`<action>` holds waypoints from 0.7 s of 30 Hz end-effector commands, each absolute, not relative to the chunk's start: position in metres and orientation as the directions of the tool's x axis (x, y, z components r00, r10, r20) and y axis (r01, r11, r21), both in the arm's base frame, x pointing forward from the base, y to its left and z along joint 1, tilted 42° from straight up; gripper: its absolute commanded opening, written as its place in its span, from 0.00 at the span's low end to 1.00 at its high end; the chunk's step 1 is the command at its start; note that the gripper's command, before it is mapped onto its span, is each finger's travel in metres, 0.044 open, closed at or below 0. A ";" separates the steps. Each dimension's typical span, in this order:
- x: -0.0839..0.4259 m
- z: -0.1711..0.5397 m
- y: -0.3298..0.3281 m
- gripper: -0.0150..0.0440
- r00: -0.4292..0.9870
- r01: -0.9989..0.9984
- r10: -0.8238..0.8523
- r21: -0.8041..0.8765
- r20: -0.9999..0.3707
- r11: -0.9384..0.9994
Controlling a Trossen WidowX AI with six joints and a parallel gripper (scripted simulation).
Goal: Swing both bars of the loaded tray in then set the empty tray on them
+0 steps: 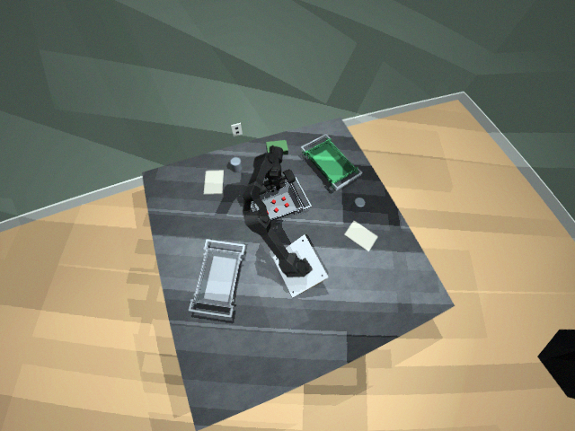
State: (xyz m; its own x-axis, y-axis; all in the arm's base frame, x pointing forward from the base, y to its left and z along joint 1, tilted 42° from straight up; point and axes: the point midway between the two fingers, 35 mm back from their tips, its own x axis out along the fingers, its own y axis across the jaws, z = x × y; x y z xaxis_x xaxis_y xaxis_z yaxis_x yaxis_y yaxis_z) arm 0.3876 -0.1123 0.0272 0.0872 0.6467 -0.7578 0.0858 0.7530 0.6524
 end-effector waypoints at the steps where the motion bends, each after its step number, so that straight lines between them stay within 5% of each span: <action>1: 0.377 -0.027 -0.155 0.40 0.083 0.099 0.644 0.649 -0.761 0.754; 6: 0.353 -0.096 -0.198 0.40 0.083 0.094 0.648 0.653 -0.757 0.751; 21: 0.354 -0.115 -0.187 0.40 0.083 0.093 0.648 0.654 -0.757 0.751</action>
State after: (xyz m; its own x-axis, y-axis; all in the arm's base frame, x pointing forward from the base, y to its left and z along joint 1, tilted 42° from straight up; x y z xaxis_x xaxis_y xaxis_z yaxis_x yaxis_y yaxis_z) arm 0.3544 -0.1980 -0.1042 0.0953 0.6390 -0.7633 0.0889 0.7583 0.6458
